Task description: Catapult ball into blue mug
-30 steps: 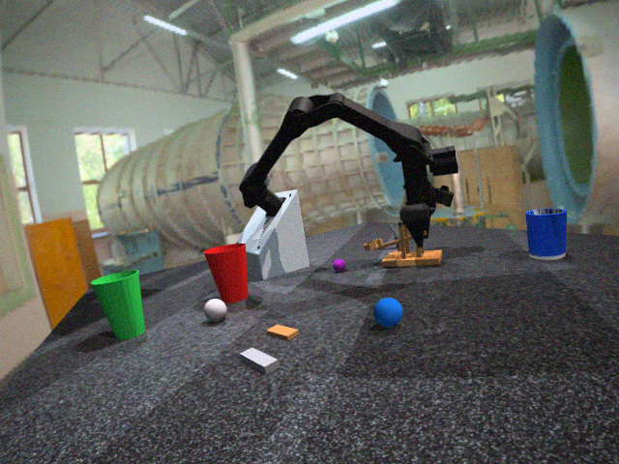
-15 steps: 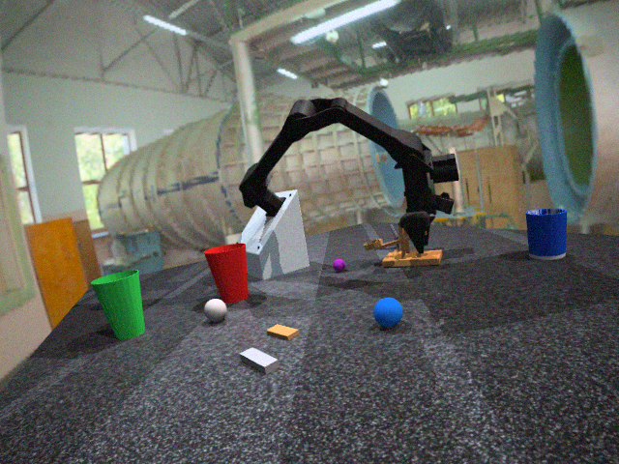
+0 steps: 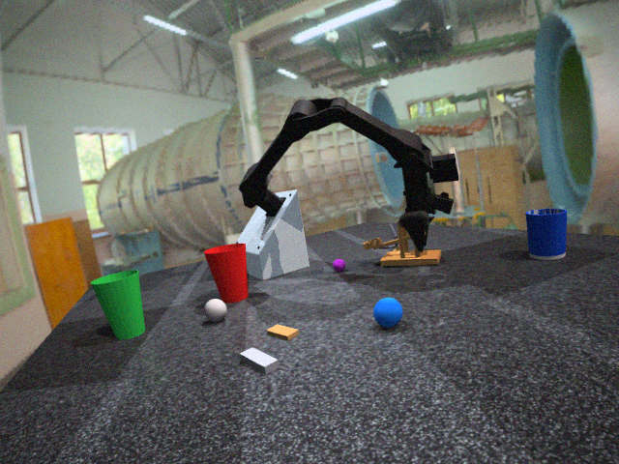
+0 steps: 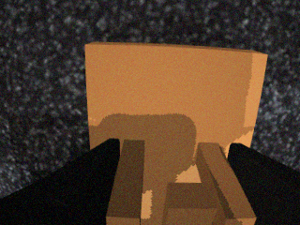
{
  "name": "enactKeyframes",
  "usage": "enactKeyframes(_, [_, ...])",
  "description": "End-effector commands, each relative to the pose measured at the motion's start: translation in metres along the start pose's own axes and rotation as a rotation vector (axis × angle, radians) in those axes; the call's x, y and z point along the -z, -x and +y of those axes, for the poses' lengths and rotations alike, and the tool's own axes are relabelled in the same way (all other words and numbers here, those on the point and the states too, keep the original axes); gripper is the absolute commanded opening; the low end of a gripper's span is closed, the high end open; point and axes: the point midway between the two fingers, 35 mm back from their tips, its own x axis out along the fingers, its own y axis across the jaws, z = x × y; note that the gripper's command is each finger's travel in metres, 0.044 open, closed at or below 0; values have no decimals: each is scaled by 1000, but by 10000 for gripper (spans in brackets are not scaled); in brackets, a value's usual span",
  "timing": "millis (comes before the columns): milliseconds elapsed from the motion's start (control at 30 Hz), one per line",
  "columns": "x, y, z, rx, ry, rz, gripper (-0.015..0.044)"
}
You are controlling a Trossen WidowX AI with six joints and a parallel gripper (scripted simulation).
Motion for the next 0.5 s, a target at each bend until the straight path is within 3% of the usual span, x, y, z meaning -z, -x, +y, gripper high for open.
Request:
enactKeyframes(0, [-2, 38, 1, -3, 2, -12, 6])
enactKeyframes(467, [-5, 38, 1, 2, 11, -11, 0])
